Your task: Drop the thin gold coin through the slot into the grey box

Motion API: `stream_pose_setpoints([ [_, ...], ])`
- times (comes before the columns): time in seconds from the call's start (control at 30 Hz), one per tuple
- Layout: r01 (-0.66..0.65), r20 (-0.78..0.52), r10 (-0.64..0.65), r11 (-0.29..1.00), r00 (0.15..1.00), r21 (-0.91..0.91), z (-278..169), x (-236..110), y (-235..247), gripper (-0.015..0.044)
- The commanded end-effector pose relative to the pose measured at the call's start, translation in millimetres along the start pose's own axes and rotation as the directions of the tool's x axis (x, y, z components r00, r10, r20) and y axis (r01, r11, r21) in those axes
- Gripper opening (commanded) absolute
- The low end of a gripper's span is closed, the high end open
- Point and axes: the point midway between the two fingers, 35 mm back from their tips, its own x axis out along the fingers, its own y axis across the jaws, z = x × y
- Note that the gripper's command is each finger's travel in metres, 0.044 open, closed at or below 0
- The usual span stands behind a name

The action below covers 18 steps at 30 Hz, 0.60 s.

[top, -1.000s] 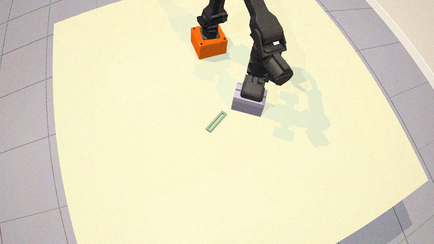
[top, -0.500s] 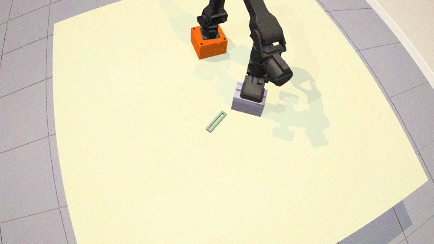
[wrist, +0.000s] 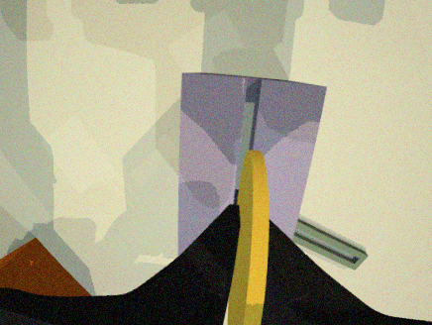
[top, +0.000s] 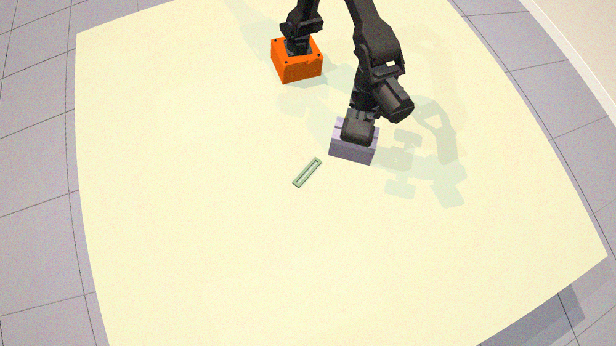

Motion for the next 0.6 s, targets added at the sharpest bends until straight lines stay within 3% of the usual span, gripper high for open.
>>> stream_pose_setpoints([
  [0.0,-0.002,-0.002,0.002,1.000,1.000,-0.002,0.0,3.0,0.2,0.0000],
  [0.57,-0.002,-0.002,0.002,1.000,1.000,0.004,-0.9,10.1,0.8,0.0000],
])
